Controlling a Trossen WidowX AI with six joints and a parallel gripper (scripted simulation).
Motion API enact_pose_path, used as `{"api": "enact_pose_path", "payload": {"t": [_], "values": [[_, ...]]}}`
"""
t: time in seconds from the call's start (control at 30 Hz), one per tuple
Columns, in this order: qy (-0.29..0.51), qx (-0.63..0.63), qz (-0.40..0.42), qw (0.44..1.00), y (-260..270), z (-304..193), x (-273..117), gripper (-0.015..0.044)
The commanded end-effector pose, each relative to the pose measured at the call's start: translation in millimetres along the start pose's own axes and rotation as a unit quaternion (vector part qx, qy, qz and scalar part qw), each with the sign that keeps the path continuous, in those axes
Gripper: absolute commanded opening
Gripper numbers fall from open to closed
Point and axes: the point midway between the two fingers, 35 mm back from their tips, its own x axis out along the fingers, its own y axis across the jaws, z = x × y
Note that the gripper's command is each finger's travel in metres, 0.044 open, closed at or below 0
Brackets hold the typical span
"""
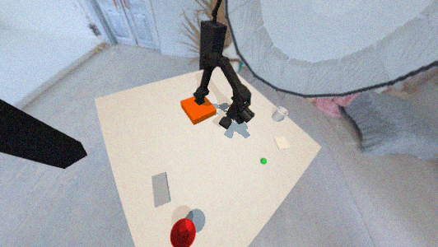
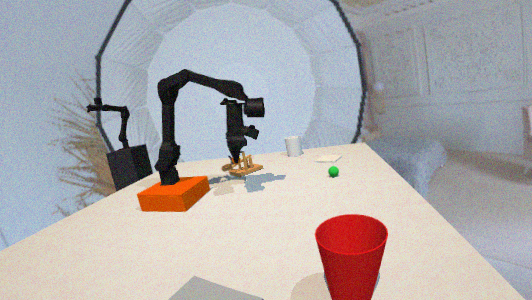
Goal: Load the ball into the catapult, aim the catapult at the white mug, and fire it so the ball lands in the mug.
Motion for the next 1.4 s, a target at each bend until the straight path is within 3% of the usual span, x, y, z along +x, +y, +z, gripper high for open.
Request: {"api": "enact_pose_path", "payload": {"t": [0.0, 0.7, 1.37], "values": [[0.015, -0.022, -0.004, 1.000, 21.4, 3.3, 3.8, 0.0000], [0.066, -0.133, -0.027, 0.989, 121.7, -0.8, 18.0, 0.0000], [0.105, -0.231, -0.067, 0.965, 207.0, -34.2, 31.7, 0.0000]]}}
